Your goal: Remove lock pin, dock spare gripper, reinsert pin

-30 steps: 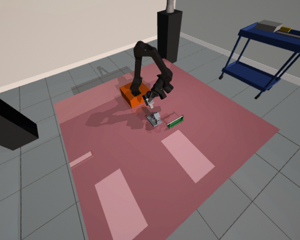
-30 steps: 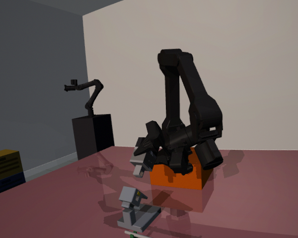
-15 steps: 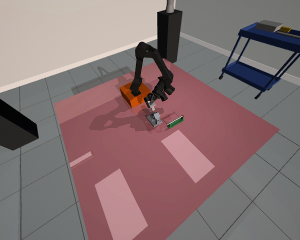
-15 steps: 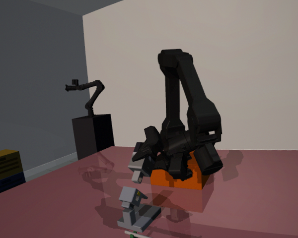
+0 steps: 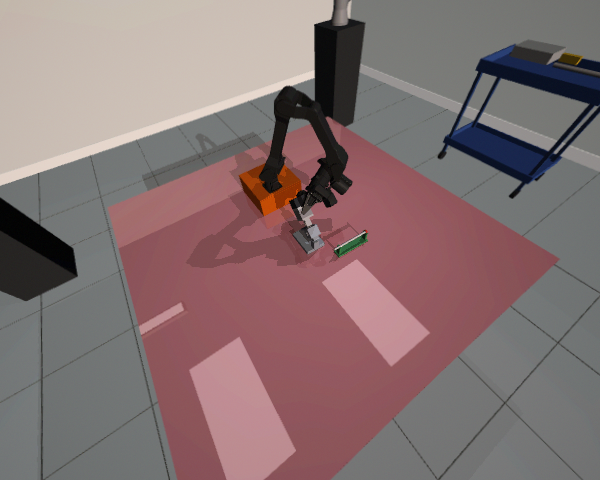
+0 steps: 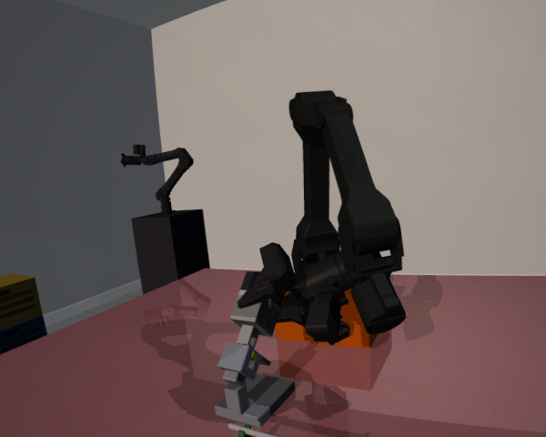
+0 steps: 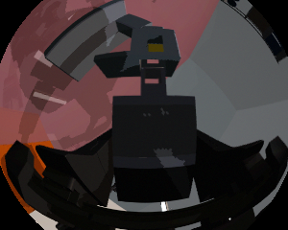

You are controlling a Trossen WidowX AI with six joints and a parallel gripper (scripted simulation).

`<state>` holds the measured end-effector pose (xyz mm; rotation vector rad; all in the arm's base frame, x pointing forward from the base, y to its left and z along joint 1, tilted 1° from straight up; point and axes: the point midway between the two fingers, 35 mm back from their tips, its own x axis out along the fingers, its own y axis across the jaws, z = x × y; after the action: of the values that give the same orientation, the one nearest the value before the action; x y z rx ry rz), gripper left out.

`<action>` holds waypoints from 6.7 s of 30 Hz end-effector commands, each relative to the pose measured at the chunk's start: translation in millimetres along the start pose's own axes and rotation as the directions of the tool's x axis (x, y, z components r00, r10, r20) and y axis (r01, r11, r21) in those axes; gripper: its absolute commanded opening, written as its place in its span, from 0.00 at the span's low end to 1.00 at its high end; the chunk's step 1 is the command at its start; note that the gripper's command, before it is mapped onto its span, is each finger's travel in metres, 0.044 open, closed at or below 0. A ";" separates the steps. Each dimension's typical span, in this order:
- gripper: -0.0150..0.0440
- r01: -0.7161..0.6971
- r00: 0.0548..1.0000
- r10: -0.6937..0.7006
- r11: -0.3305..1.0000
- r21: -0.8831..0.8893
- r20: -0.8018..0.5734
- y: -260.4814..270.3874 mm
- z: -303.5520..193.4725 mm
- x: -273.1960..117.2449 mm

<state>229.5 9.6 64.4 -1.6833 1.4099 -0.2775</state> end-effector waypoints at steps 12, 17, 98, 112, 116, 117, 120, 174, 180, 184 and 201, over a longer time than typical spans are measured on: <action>0.25 0.014 1.000 -0.014 1.000 0.001 0.003 -4.0 16.4 8.4; 0.25 0.014 1.000 -0.014 1.000 0.002 0.003 -4.2 21.7 11.5; 1.00 0.031 0.999 -0.031 0.999 -0.006 0.025 -20.5 -42.6 -37.5; 1.00 0.034 0.997 -0.032 0.999 -0.028 0.070 -40.9 -63.8 -43.8; 1.00 0.033 0.995 -0.030 0.999 -0.028 0.096 -46.4 -69.4 -45.6; 1.00 0.033 0.994 -0.030 0.999 -0.028 0.102 -47.7 -70.7 -46.0; 1.00 0.032 0.992 -0.029 0.999 -0.028 0.120 -51.6 -74.8 -47.2; 0.56 -0.353 0.583 0.672 0.715 -0.603 0.456 -109.1 151.5 -37.1; 0.56 -0.353 0.583 0.672 0.715 -0.603 0.456 -79.5 175.3 -20.1; 0.56 -0.353 0.583 0.672 0.715 -0.603 0.456 -76.0 178.1 -17.7; 0.56 -0.353 0.583 0.672 0.715 -0.603 0.456 -58.0 194.8 -6.8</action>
<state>398.6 107.1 6.2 -1.3703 1.3795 0.9777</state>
